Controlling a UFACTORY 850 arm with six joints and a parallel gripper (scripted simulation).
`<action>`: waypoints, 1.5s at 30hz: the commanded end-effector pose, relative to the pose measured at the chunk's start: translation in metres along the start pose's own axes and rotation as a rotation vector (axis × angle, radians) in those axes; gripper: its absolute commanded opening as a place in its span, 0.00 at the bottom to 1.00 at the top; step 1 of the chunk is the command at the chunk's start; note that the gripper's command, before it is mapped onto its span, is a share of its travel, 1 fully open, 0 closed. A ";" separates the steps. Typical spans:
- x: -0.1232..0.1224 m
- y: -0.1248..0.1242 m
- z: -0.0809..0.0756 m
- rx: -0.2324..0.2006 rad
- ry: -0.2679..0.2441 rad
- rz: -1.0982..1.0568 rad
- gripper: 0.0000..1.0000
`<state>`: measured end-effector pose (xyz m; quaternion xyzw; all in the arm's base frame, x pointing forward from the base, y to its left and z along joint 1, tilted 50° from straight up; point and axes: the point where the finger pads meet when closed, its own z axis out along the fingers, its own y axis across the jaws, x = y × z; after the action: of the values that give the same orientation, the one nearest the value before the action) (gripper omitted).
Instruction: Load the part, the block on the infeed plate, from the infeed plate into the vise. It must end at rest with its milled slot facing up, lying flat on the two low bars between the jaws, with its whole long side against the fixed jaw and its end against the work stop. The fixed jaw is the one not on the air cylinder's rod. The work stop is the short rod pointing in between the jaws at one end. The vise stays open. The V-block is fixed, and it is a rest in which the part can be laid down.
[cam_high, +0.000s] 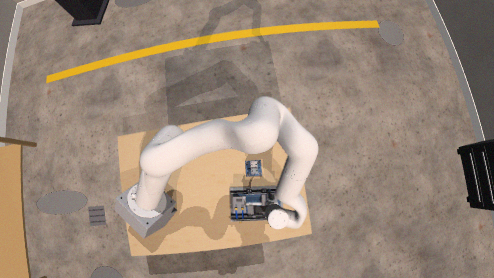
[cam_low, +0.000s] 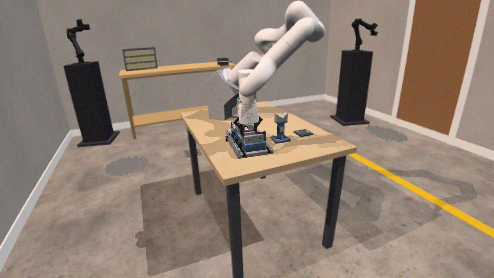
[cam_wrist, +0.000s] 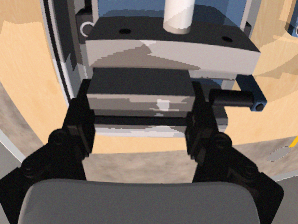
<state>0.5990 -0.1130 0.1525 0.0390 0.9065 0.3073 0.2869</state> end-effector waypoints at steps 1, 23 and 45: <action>-0.001 0.000 -0.001 0.001 -0.001 0.000 0.00; -0.001 0.000 -0.001 0.001 -0.001 0.000 0.81; -0.001 0.000 -0.007 0.001 -0.001 0.000 0.81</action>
<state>0.5974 -0.1145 0.1542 0.0390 0.9065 0.3073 0.2869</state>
